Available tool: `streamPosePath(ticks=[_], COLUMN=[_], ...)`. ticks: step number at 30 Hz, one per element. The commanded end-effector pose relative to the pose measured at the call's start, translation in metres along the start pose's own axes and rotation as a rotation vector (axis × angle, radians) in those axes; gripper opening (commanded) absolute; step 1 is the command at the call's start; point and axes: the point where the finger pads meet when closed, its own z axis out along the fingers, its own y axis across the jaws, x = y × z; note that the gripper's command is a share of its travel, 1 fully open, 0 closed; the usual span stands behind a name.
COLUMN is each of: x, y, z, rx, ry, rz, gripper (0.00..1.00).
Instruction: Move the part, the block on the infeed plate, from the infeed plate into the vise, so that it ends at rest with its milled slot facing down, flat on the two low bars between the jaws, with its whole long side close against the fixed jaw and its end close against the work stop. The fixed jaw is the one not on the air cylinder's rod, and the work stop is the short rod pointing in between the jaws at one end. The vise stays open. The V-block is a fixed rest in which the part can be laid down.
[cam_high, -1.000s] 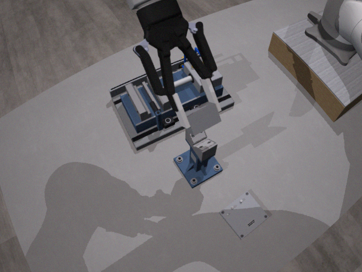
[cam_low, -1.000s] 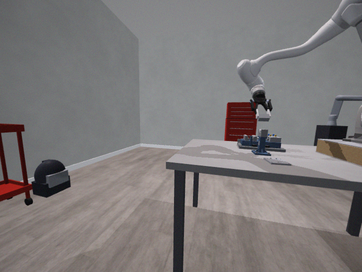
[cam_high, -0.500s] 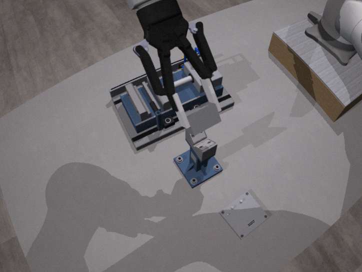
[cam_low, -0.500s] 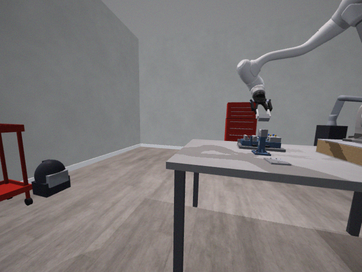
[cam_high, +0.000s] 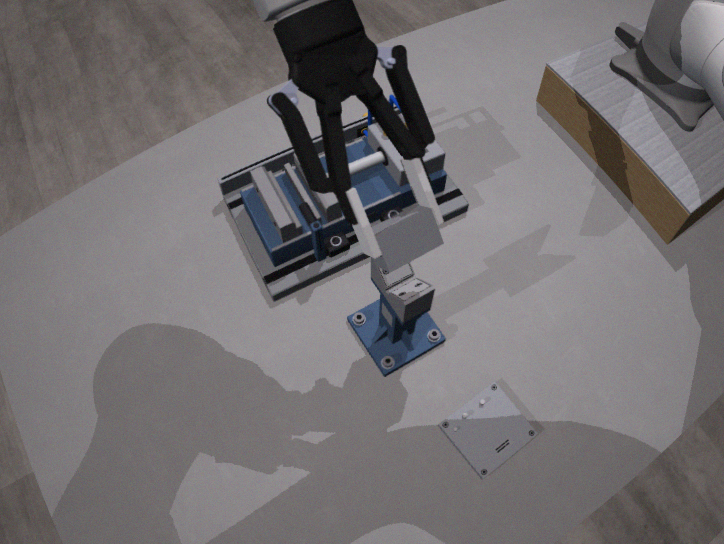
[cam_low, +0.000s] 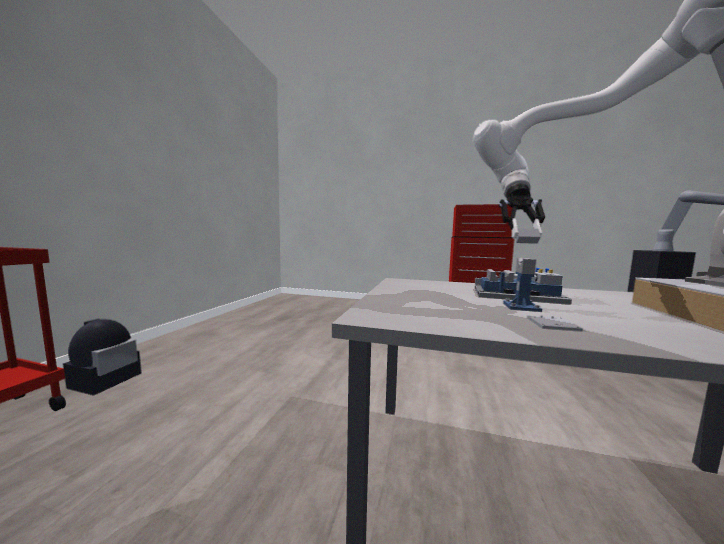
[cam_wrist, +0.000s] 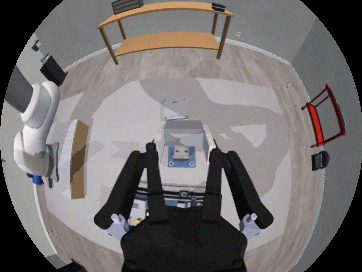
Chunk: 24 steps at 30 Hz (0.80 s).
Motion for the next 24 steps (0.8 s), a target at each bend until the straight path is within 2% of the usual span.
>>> streamPosePath(ticks=[1,24], x=[-0.004,-0.015], y=[-0.003,-0.003], z=[0.004,0.016], rx=[0.004,0.004], ry=[0.005,0.005], rz=[0.008,0.008], gripper=[0.00,0.00])
